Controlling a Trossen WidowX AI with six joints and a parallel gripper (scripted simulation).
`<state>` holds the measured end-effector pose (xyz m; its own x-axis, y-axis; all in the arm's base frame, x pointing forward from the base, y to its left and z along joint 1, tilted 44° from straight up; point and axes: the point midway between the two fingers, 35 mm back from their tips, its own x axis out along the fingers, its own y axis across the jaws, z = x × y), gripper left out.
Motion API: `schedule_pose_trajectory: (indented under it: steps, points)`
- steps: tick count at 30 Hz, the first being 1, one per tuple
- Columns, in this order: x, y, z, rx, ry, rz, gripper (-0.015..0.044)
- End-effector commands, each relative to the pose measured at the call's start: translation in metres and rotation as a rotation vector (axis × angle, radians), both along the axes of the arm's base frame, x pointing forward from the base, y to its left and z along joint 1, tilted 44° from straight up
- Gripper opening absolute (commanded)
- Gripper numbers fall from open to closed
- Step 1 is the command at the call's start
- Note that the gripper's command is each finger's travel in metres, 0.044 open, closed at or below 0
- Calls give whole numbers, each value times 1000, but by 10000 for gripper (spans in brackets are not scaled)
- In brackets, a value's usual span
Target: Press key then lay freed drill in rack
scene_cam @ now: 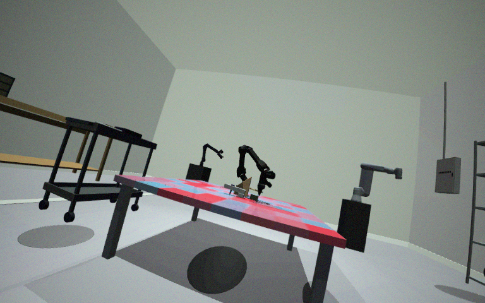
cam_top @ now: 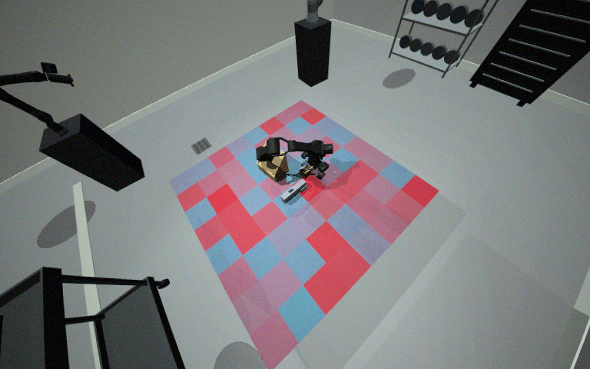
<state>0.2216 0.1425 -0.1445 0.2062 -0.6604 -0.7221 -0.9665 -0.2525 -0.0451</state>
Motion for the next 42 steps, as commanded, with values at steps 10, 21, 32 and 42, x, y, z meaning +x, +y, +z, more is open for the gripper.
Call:
schedule_pose_trajectory:
  steps: [10, 21, 32, 42]
  points:
    - [-25, -1, -3, 7, -2, -6, 0]
    - [-47, -1, -4, 8, -1, -6, 0]
    - [-51, -9, -14, 8, -1, -6, 0]
    - [-50, -18, -23, 7, -1, -6, 0]
